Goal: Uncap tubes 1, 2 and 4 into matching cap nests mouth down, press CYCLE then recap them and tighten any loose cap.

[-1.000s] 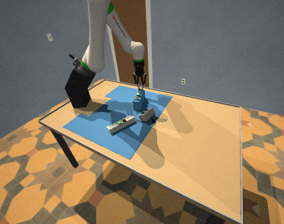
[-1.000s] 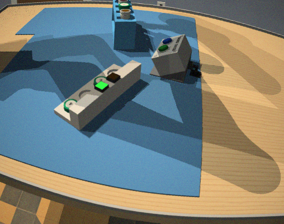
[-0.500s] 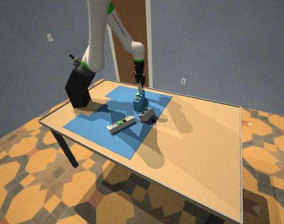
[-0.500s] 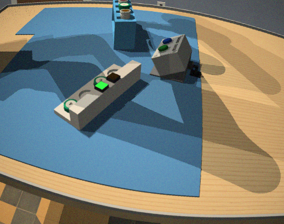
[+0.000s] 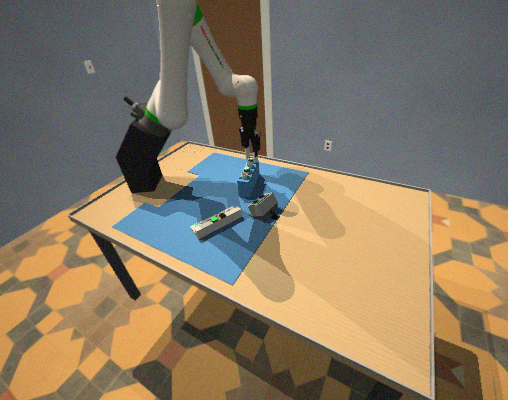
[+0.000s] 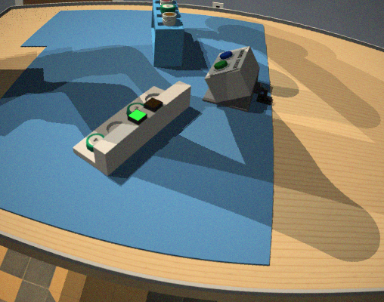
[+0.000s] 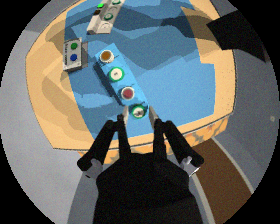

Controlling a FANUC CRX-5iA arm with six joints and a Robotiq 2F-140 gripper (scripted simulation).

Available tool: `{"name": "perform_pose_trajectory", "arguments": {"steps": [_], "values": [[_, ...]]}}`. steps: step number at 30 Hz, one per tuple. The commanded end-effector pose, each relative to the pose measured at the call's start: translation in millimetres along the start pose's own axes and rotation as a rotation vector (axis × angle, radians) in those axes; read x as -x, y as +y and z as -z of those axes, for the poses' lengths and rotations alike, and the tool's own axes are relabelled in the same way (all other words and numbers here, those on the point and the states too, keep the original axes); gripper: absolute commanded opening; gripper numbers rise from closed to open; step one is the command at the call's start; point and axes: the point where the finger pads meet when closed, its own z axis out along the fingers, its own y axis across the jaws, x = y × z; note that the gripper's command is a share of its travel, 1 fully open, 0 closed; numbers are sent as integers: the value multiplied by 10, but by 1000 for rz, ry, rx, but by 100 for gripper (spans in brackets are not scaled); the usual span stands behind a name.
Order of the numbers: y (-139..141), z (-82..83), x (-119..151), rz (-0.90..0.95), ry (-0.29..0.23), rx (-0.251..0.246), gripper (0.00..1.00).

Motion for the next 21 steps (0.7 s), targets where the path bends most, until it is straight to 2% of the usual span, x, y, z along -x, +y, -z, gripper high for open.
{"name": "perform_pose_trajectory", "arguments": {"steps": [1, 3, 5, 7, 10, 14, 16, 21], "values": [[-1, 6, 1, 83, 0, 0, 35], [-1, 6, 1, 250, 0, 0, 35], [-1, 6, 1, 250, 0, 0, 35], [-1, 6, 1, 413, 0, 0, 35], [-1, 6, 1, 500, 0, 0, 35], [-1, 6, 1, 747, 0, -1, 35], [-1, 6, 1, 819, 0, 0, 35], [-1, 6, 1, 819, 0, 0, 35]]}}
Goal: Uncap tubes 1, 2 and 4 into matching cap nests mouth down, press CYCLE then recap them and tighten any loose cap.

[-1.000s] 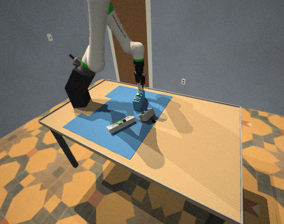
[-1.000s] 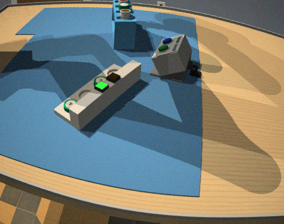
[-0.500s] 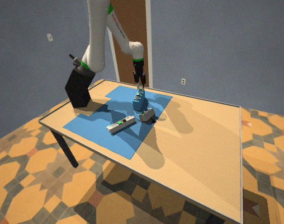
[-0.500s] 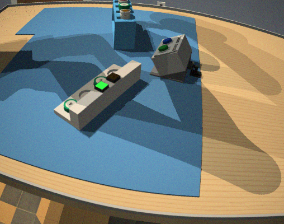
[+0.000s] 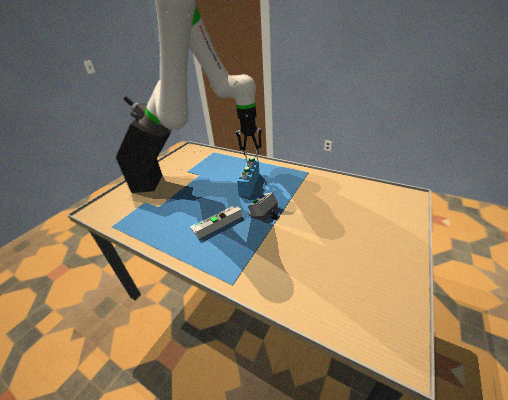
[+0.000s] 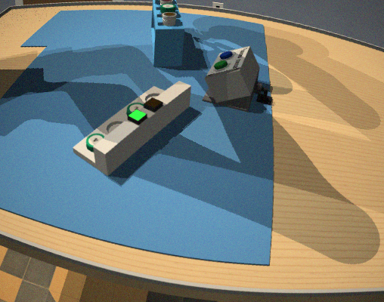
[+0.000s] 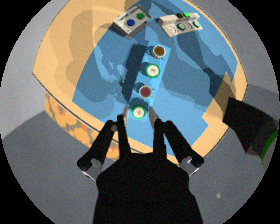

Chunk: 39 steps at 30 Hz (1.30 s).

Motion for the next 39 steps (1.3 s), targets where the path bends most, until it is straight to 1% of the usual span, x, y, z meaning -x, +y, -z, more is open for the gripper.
{"name": "perform_pose_trajectory", "arguments": {"steps": [1, 4, 5, 19, 31, 38, 39], "values": [[-1, 1, -2, 21, -35, 27, 35], [0, 1, -2, 21, -35, 27, 35], [0, 1, -2, 21, -35, 27, 0], [0, 1, -2, 21, -35, 27, 0], [0, -6, -2, -570, -26, 37, 0], [0, -6, -2, -570, -26, 37, 0], [0, -6, -2, -570, -26, 37, 35]]}}
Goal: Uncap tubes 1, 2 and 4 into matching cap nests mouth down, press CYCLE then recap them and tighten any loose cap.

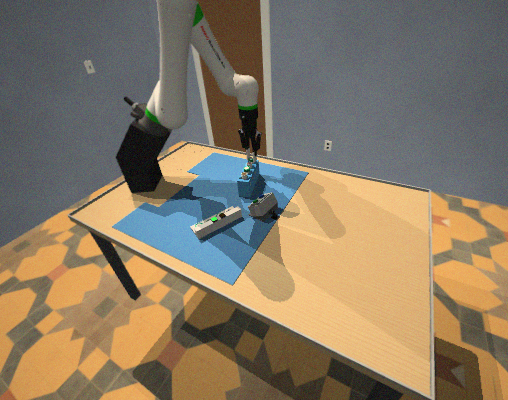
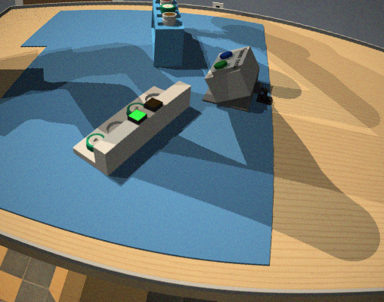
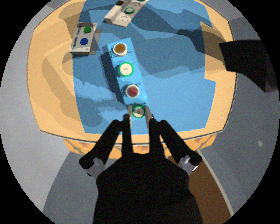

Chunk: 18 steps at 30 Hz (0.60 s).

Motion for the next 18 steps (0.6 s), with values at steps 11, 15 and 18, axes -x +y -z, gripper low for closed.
{"name": "perform_pose_trajectory", "arguments": {"steps": [11, 15, 18], "values": [[2, 29, -1, -2, 11, -17, 35], [3, 89, 0, -2, 11, -17, 35], [4, 179, 1, -2, 11, -17, 35]]}}
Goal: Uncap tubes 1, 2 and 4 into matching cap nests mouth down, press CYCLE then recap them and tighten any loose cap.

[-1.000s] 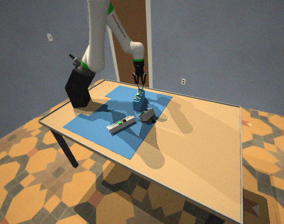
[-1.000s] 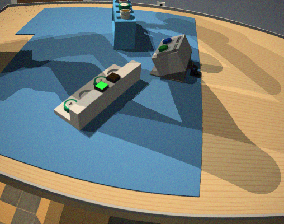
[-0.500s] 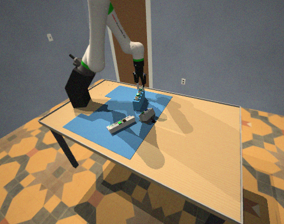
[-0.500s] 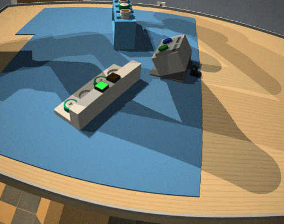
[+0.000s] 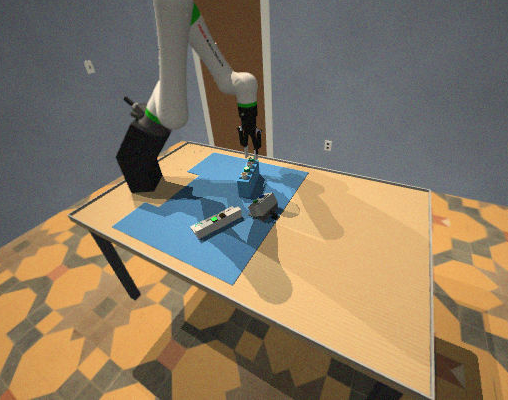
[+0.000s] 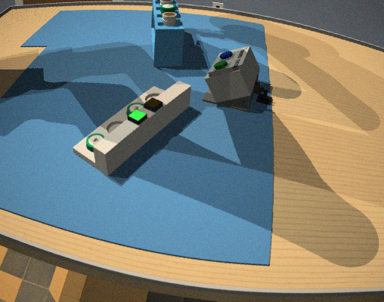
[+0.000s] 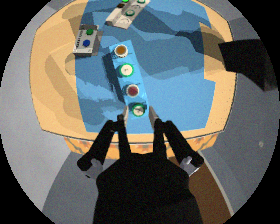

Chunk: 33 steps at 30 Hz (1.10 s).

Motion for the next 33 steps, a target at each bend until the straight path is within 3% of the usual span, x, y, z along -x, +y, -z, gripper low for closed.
{"name": "perform_pose_trajectory", "arguments": {"steps": [1, 9, 12, 13, 15, 19, 26, 29, 33], "values": [[-1, 106, 0, 0, 0, 0, 35], [-1, 346, 0, 0, 0, 0, 35], [-1, 356, 0, 0, 0, 0, 35], [-10, 356, -82, 83, 0, 0, 29], [-29, 356, -248, 250, 0, 0, 29], [-39, 356, -331, 333, 0, 0, 29], [-77, 356, -662, 667, 0, 0, 29], [-77, 356, -662, 667, 0, 0, 29], [-105, 356, -910, 917, 0, 0, 29]]}}
